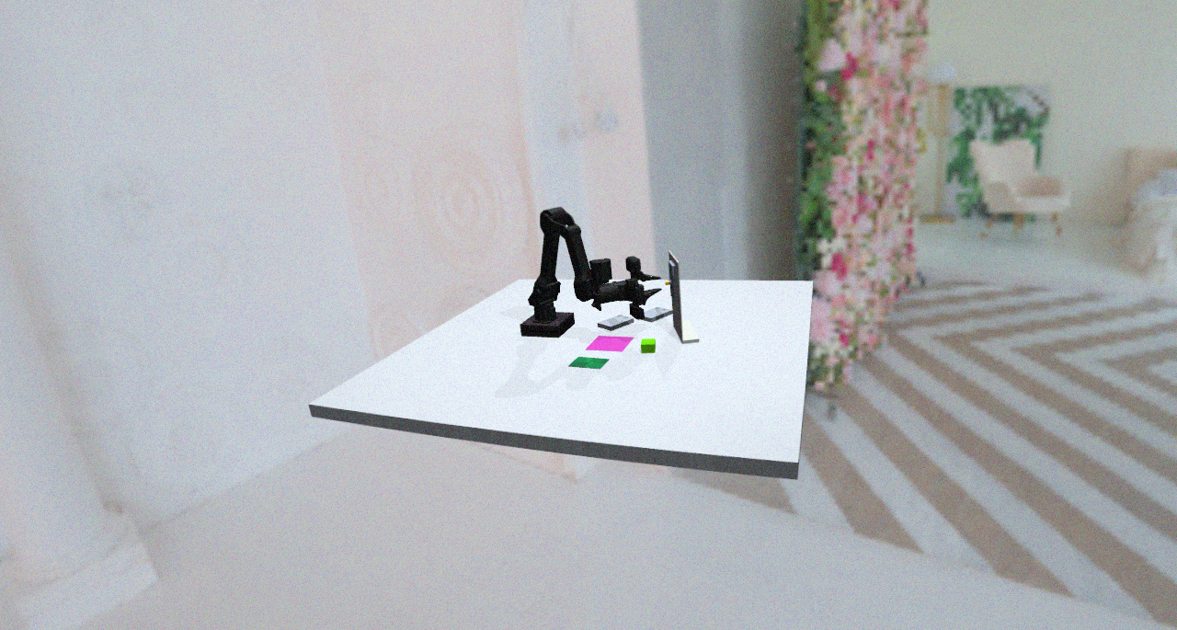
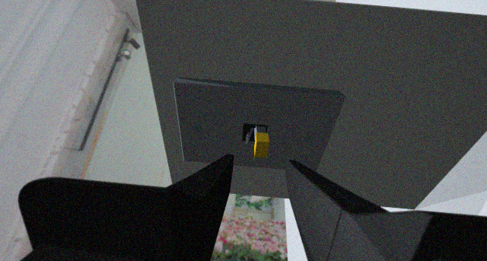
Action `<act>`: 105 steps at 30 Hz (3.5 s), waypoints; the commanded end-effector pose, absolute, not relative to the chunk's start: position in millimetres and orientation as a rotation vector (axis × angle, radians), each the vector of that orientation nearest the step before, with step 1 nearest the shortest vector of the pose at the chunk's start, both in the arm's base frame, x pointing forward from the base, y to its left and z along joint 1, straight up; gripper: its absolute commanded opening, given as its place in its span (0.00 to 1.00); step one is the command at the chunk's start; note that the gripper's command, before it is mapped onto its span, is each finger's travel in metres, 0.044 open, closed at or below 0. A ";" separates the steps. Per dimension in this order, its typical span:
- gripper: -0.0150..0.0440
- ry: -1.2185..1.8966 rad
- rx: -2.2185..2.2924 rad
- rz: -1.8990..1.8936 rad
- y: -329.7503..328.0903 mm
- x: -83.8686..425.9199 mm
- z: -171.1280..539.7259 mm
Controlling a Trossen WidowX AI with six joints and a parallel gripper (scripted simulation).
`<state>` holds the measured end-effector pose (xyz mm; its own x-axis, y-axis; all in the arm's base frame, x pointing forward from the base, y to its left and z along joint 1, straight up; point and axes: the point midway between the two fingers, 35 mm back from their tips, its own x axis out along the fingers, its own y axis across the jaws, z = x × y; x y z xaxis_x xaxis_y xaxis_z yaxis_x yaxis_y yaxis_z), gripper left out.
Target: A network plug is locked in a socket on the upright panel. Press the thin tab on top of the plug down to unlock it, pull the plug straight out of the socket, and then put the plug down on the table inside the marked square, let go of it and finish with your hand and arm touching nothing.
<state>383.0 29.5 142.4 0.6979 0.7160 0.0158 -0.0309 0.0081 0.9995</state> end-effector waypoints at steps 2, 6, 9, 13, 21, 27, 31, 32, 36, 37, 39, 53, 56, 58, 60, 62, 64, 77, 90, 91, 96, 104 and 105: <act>0.52 0.595 1.458 0.640 33.5 392.2 143.2; 0.52 0.595 1.459 0.641 37.2 397.5 143.5; 0.52 0.594 1.459 0.641 40.0 401.4 143.7; 0.52 0.594 1.459 0.641 43.2 405.8 144.0; 0.42 0.594 1.459 0.641 43.3 406.0 144.0; 0.35 0.594 1.459 0.641 43.3 406.0 144.0; 0.30 0.594 1.459 0.641 43.3 406.0 144.0; 0.29 0.594 1.459 0.641 43.3 406.0 144.0; 0.25 0.594 1.459 0.641 43.3 406.0 144.0; 0.25 0.594 1.459 0.641 43.3 406.0 144.0; 0.25 0.594 1.459 0.641 43.3 405.9 144.0; 0.25 0.595 1.459 0.641 39.9 397.9 143.5; 0.25 0.595 1.459 0.640 38.6 395.9 143.3; 0.25 0.595 1.459 0.640 37.6 394.5 143.2; 0.25 0.595 1.459 0.640 36.8 393.2 143.1; 0.25 0.595 1.459 0.640 35.9 391.8 143.0; 0.25 0.595 1.459 0.640 35.1 390.4 143.0; 0.25 0.596 1.459 0.639 28.3 382.6 142.5; 0.25 0.597 1.459 0.638 21.2 375.0 142.0; 0.25 0.597 1.459 0.638 20.6 374.4 142.0; 0.25 0.597 1.458 0.638 18.0 371.7 141.8; 0.25 0.598 1.458 0.637 14.1 367.4 141.5; 0.25 0.598 1.458 0.637 13.6 366.9 141.5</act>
<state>370.1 14.6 141.7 0.7056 0.7084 0.0146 -0.0310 0.0102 0.9995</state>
